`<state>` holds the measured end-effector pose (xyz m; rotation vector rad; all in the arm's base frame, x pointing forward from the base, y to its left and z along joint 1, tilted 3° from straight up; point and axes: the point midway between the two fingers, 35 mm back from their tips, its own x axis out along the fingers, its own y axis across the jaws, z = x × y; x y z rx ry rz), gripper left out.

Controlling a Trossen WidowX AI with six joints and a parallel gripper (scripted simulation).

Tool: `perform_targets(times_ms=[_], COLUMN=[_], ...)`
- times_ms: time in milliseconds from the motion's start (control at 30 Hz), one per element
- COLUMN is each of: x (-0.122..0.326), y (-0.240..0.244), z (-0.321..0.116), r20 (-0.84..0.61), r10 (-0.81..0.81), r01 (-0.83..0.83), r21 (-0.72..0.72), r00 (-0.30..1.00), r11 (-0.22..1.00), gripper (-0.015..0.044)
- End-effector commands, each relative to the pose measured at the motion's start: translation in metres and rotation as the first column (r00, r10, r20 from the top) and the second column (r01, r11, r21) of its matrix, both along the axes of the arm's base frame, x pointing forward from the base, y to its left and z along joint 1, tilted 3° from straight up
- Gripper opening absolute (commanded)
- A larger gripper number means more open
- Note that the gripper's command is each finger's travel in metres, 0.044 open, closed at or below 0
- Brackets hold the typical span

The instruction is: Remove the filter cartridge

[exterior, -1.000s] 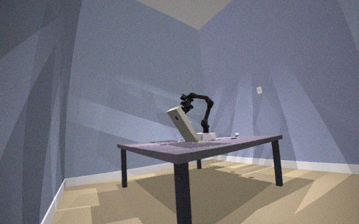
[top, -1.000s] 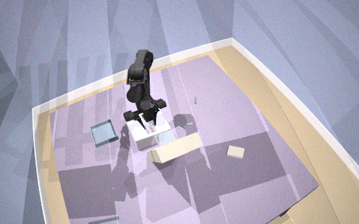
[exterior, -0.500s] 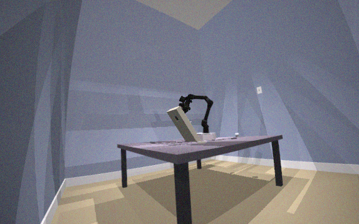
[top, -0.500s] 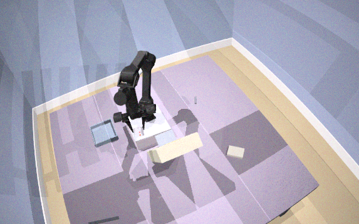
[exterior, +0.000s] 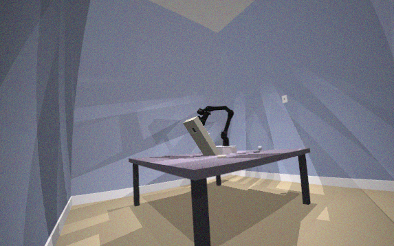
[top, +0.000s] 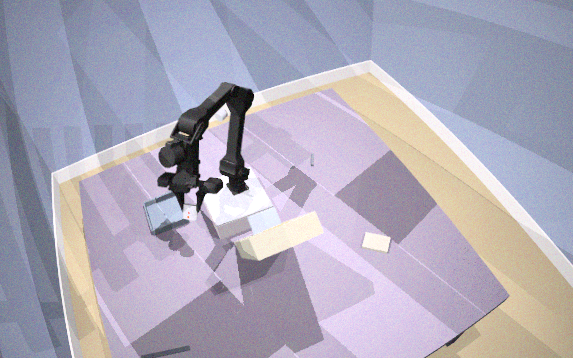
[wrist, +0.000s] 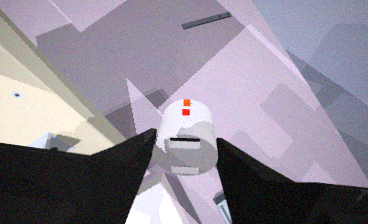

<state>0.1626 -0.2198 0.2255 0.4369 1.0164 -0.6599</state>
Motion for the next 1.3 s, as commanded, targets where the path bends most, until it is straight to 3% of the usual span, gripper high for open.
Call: perform_targets(times_ms=[0, 367, 633, 1267], x=[-0.018, -0.075, -0.085, -0.180], y=[-0.014, -0.046, -0.051, -0.070], z=[-0.005, -0.018, -0.024, -0.100], r20=[-0.004, -0.009, -0.010, -0.022], r10=[-0.123, -0.448, -0.490, -0.759], r01=[0.123, 0.448, 0.490, 0.758], r21=[-0.002, -0.014, -0.016, -0.032], r00=[0.992, 0.894, 0.872, 0.651], r11=[0.992, 0.894, 0.872, 0.651], gripper=[0.0000, 0.0000, 0.0000, 0.0000])
